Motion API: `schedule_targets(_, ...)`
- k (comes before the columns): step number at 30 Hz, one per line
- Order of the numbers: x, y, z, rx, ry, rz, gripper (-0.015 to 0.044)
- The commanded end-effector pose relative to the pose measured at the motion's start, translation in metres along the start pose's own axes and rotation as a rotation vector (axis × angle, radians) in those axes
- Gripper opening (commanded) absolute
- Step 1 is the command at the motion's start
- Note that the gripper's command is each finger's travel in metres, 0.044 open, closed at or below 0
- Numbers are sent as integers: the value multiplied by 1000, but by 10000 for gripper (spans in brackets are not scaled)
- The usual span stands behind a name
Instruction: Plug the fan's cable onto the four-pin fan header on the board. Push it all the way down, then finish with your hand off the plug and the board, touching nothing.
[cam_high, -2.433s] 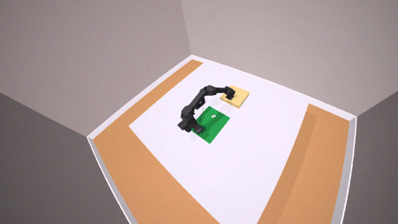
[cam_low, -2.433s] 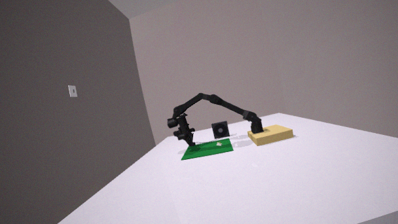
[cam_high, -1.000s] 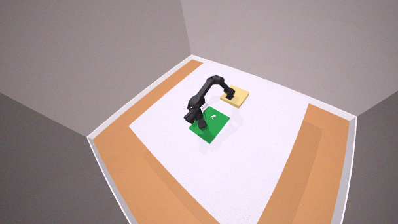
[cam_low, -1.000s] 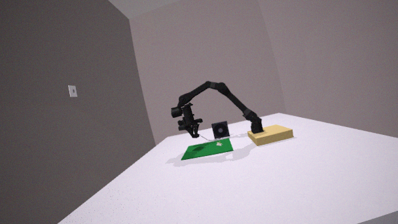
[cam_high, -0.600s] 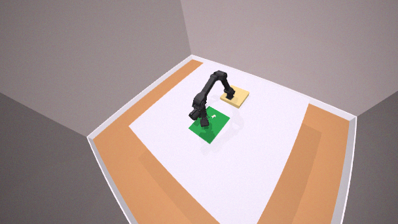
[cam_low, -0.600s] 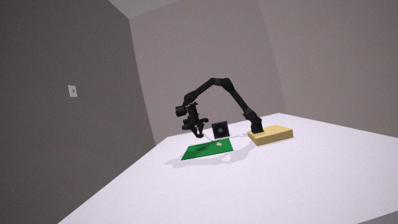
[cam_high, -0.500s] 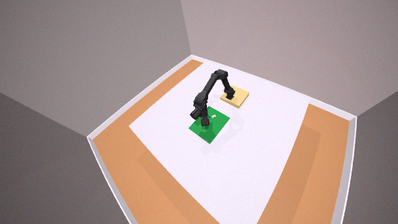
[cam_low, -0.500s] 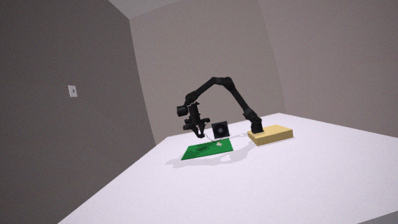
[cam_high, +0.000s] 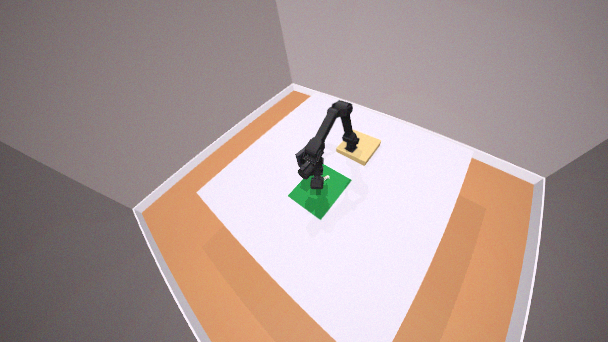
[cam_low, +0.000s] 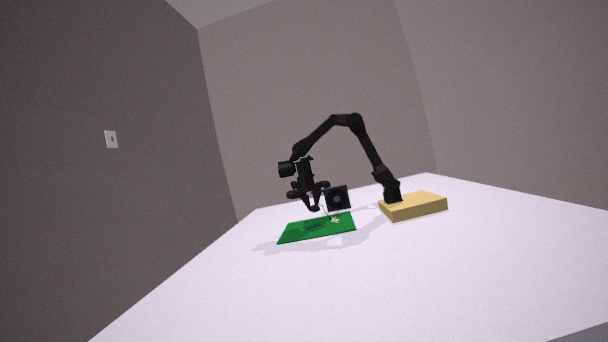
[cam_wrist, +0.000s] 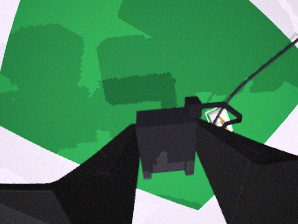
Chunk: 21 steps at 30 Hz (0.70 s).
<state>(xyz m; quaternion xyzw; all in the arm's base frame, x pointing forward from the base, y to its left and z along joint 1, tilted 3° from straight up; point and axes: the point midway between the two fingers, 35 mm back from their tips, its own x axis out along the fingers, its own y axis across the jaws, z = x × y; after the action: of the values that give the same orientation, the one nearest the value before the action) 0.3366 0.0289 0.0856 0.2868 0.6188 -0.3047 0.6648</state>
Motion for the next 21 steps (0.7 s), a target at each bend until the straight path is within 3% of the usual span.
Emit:
schedule_targets(1, 5, -1, -1, 2, -27, -15, 0)
schedule_targets(21, 31, 3, 3, -25, -269, -96, 0)
